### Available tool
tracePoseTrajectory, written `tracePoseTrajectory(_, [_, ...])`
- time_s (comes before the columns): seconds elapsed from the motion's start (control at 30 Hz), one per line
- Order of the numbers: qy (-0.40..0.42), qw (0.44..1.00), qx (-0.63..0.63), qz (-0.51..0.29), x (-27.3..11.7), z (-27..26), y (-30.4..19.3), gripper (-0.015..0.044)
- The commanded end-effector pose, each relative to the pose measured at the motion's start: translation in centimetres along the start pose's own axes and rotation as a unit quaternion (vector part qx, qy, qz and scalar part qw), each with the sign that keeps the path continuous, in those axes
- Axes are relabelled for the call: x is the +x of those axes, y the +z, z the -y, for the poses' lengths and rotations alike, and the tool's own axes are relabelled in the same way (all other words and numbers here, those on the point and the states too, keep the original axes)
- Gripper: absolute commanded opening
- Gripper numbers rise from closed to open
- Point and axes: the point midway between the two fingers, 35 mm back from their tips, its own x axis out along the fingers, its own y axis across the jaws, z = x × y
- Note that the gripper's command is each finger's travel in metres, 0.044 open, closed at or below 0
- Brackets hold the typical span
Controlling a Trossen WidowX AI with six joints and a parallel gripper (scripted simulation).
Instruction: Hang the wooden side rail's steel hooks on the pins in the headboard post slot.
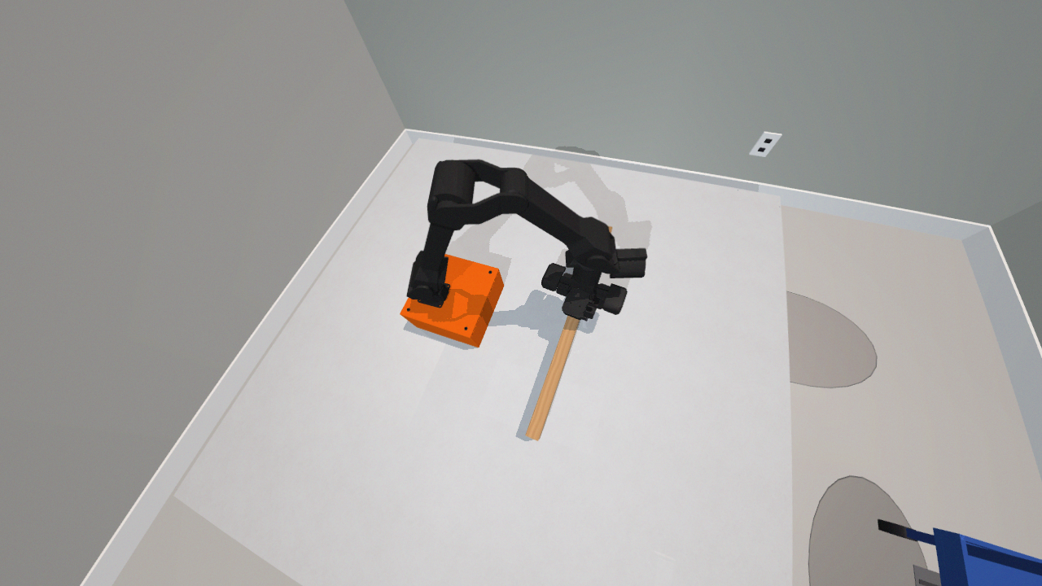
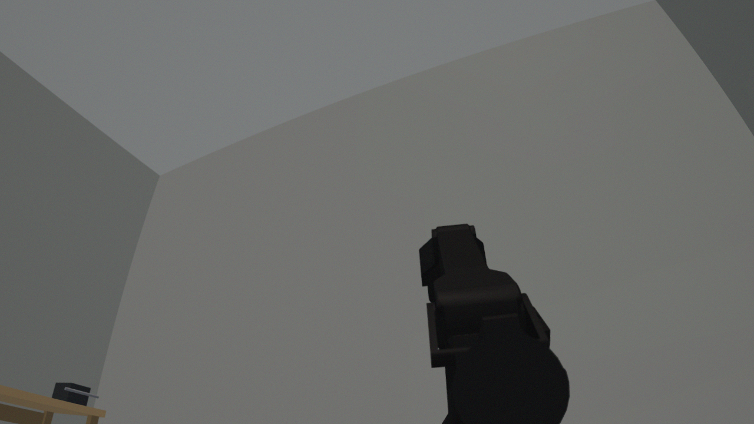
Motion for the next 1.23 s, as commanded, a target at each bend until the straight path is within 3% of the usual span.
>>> tracePoseTrajectory(0.0, [0.0, 1.0, 0.0, 0.0, 0.0, 0.0, 0.0, 0.0315])
tracePoseTrajectory(0.17, [0.002, 1.0, 0.001, -0.002, -2.3, -0.1, 0.0, 0.044])
tracePoseTrajectory(0.3, [0.003, 1.0, 0.002, -0.003, -4.0, 0.0, 0.0, 0.044])
tracePoseTrajectory(0.7, [0.003, 1.0, 0.002, -0.001, -4.0, -0.3, 3.0, 0.044])
tracePoseTrajectory(1.2, [0.001, 1.0, 0.008, 0.001, -3.9, -0.3, 2.8, 0.044])
